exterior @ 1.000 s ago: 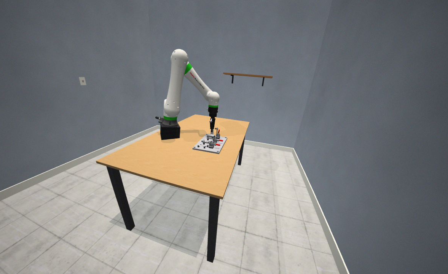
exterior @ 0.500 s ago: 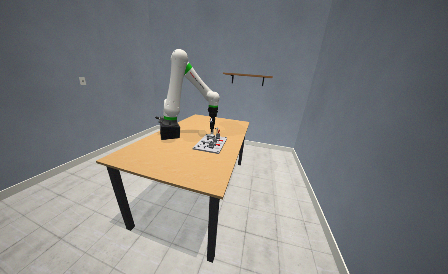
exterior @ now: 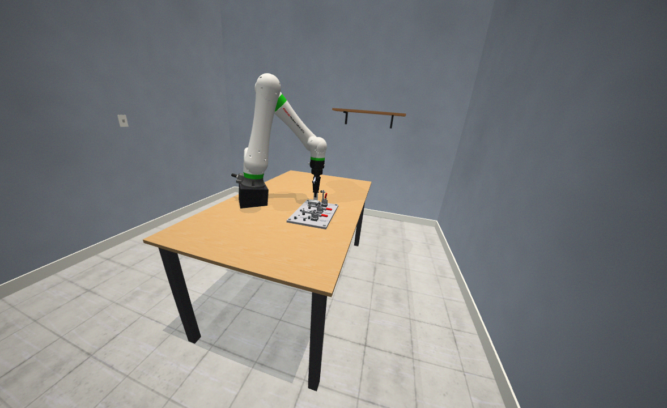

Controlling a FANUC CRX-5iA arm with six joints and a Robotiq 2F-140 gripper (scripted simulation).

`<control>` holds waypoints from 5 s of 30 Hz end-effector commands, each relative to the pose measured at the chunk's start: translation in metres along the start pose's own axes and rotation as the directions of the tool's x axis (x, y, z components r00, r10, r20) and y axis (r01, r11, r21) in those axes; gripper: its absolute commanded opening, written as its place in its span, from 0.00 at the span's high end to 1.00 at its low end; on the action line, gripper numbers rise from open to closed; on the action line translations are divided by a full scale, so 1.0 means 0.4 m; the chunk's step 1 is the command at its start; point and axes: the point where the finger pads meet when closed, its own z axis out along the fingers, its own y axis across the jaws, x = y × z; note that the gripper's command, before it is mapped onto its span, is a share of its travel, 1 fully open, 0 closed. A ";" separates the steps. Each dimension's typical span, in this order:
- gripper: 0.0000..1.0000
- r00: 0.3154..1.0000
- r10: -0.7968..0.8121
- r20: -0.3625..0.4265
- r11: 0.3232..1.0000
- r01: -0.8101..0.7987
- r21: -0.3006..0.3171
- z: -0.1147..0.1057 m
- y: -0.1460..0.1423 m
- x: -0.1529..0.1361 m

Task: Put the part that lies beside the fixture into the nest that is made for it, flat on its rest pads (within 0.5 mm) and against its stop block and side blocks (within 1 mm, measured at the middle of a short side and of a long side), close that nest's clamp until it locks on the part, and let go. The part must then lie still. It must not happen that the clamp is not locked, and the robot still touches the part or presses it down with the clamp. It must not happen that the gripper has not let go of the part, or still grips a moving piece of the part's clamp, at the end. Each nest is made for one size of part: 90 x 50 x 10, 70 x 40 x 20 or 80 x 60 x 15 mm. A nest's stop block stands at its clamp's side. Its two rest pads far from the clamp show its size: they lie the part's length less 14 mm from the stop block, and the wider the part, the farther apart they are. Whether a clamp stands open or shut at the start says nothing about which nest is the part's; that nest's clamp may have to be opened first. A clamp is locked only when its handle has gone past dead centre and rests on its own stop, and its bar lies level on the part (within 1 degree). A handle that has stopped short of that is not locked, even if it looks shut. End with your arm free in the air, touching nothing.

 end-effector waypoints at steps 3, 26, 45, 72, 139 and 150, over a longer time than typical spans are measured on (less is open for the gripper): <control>1.00 1.000 0.000 0.000 1.000 0.000 0.000 0.001 0.000 0.001; 1.00 1.000 0.000 0.000 1.000 0.000 0.000 0.001 0.015 0.001; 1.00 1.000 0.000 0.000 1.000 0.000 0.000 0.001 0.022 0.001; 1.00 1.000 0.000 0.000 1.000 0.000 0.000 0.001 -0.002 0.001; 0.72 1.000 0.000 0.000 1.000 0.000 0.000 -0.395 -0.024 0.000; 0.72 1.000 0.000 0.000 1.000 0.000 0.000 -0.397 -0.013 0.019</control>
